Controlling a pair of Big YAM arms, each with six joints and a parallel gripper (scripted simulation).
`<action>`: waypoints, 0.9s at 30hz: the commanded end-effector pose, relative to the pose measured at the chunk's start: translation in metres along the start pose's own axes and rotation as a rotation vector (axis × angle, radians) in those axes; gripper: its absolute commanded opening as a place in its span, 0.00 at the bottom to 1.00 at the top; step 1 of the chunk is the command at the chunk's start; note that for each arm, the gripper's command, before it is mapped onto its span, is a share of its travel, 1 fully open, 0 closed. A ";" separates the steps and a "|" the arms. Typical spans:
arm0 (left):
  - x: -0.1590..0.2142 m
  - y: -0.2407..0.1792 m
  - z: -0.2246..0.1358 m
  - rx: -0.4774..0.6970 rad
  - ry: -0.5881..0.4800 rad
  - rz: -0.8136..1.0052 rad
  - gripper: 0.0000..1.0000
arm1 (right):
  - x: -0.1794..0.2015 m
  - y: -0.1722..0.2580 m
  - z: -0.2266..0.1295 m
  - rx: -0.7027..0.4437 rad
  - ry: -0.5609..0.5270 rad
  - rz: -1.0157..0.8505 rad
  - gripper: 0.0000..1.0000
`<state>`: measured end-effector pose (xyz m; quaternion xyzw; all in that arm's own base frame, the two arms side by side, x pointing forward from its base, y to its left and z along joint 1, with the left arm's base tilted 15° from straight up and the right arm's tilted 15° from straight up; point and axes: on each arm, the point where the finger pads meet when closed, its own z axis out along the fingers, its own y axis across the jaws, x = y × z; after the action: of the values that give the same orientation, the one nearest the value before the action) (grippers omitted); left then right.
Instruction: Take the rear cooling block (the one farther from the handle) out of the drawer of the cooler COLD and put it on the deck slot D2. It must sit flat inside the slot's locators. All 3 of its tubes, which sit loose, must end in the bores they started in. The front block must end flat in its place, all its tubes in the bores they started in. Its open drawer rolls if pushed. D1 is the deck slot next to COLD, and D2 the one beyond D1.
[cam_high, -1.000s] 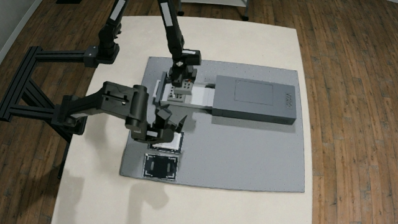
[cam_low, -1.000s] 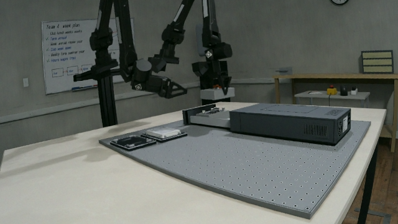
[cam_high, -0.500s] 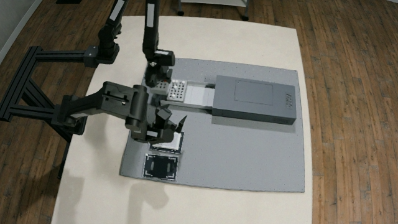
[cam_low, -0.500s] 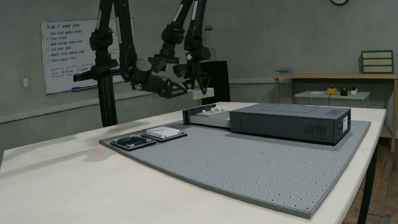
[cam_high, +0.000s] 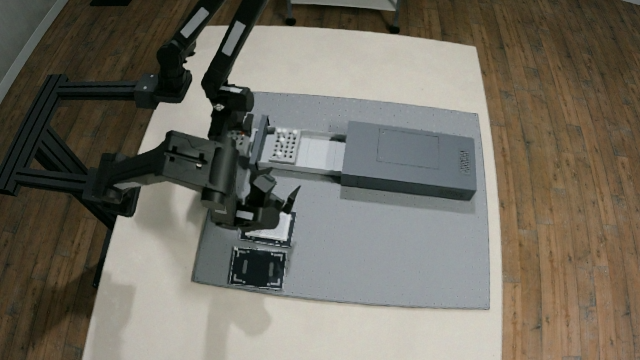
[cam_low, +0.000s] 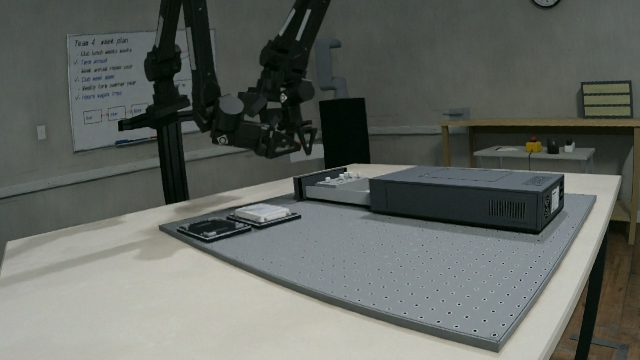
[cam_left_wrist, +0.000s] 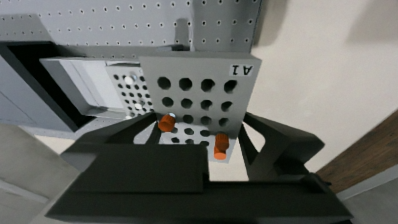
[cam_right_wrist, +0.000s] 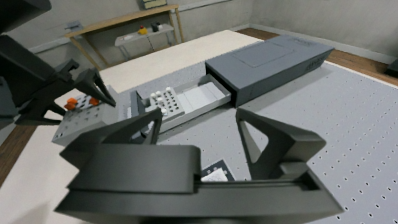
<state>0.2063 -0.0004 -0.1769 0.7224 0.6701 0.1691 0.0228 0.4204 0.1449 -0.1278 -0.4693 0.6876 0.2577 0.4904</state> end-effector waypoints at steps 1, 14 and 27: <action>-0.004 -0.049 -0.012 0.005 0.004 -0.017 0.87 | -0.014 -0.010 0.000 0.008 -0.017 -0.040 1.00; -0.036 -0.061 0.012 0.003 0.010 -0.052 0.87 | -0.014 -0.010 0.000 0.008 -0.017 -0.040 1.00; -0.079 -0.066 0.055 -0.004 0.014 0.016 0.87 | -0.014 -0.010 0.000 0.008 -0.017 -0.040 1.00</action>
<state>0.1620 -0.0581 -0.2518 0.7359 0.6559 0.1658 0.0281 0.4204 0.1449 -0.1278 -0.4693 0.6877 0.2577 0.4904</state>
